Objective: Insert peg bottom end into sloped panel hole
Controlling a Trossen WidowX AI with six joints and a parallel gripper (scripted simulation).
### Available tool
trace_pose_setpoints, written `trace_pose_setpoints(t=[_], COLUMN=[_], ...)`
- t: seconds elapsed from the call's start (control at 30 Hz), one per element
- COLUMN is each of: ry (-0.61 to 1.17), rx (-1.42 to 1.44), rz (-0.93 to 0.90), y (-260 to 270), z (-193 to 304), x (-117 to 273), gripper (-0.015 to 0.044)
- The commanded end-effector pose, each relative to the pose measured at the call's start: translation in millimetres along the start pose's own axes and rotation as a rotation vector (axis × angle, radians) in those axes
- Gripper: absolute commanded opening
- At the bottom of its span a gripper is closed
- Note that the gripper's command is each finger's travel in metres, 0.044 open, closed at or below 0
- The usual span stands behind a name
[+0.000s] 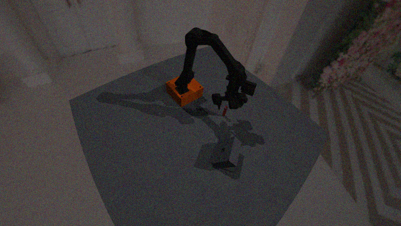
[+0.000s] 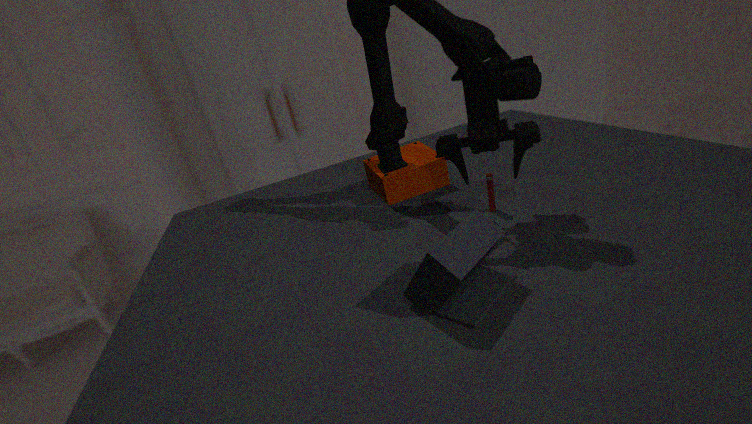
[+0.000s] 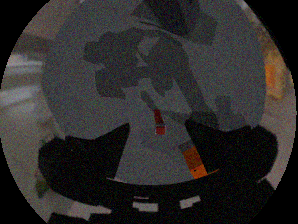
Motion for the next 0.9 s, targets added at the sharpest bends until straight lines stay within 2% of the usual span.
trace_pose_setpoints(t=[0.0,0.57,0.87], ry=[0.008,0.008,0.002], rx=[0.004,0.004,0.0], rz=[0.006,0.006,0.004], y=[-2,-4,-2], z=[2,3,2], x=[-8,-30,-27], gripper=[0.044,0.044,0.0204])
Point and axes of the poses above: the point midway between the two fingers, 35 mm back from their tips, its own x axis back along the fingers, its own y axis across the jaws, z = x × y, the point moved 2 cm from there along x, back along the fingers, and after that the axes turned 6 degrees about -x, right-handed, at the moved point
